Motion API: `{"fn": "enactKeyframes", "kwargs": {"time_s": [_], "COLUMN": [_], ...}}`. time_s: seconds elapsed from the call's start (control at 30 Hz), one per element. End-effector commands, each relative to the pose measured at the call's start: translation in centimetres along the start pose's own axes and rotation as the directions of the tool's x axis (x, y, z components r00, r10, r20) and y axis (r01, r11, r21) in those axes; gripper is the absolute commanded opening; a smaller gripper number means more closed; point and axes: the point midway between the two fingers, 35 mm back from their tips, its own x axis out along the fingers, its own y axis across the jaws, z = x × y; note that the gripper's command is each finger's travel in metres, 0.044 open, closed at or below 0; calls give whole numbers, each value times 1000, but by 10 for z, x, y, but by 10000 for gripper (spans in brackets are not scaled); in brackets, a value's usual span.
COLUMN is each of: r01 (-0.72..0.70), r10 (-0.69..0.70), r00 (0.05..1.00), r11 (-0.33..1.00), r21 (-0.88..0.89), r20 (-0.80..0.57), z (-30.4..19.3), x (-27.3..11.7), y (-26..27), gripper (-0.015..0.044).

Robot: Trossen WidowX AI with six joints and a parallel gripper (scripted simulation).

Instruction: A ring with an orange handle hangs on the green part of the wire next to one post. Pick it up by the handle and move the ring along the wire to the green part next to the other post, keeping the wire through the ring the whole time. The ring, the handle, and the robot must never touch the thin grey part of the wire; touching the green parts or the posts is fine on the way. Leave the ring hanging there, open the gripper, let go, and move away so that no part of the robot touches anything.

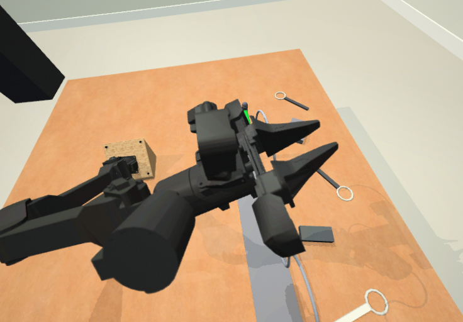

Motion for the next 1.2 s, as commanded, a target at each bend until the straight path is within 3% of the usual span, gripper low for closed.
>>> {"fn": "enactKeyframes", "kwargs": {"time_s": [0.0, 0.53, 0.8, 1.17], "r01": [36, 249, 239, 183], "r10": [-36, -269, -275, -206], "r00": [999, 960, 947, 945], "r11": [999, 949, 949, 977], "r21": [-12, -194, -206, -113], "r20": [7, -82, -166, -253], "z": [-11, -69, -124, -236], "x": [-15, -102, -125, -172], "y": [-23, -136, -160, -184], "gripper": [160, 160, 160, 160]}}
